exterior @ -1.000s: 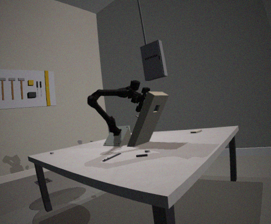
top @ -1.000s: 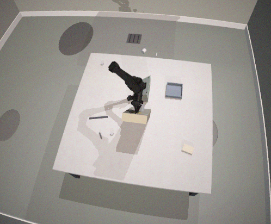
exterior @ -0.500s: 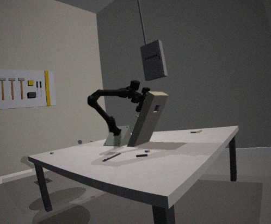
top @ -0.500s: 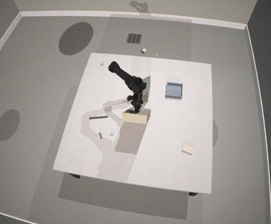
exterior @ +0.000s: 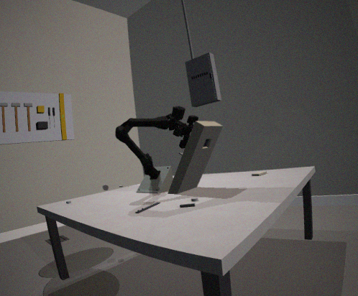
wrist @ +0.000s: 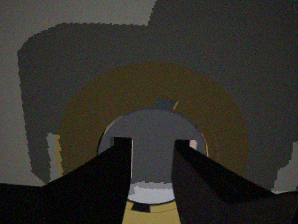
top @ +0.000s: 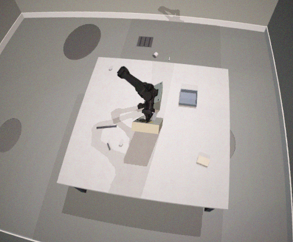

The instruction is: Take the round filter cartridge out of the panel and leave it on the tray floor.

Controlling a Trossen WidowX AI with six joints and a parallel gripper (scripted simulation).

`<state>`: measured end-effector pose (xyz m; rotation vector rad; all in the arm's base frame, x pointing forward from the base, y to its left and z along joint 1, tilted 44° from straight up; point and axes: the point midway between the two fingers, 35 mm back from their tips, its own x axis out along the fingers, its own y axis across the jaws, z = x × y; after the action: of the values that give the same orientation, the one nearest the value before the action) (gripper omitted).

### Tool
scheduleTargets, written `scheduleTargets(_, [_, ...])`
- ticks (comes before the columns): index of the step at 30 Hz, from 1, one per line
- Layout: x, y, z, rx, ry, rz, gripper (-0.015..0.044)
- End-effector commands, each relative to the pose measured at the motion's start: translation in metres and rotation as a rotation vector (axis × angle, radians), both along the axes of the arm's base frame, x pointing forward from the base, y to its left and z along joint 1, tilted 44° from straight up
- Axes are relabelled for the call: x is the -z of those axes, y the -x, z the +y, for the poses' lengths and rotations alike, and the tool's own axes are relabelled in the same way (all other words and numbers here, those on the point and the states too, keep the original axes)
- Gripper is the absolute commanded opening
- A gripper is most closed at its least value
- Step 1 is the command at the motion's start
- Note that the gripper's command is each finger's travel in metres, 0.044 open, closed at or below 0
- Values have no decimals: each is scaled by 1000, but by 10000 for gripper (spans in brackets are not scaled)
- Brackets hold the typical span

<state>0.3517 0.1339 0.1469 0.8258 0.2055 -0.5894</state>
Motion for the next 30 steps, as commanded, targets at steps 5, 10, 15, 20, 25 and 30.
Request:
scheduleTargets(5, [1,-2,0,-9,12,9,0])
scheduleTargets(10, [3,-6,-2,-73,147,83,0])
scheduleTargets(15, [4,-6,-3,-142,290,156,0])
scheduleTargets(20, [4,-7,-3,-211,433,228,0])
scheduleTargets(25, [4,-7,-3,-281,576,300,0])
scheduleTargets(30, [4,-7,-3,-350,719,371,0])
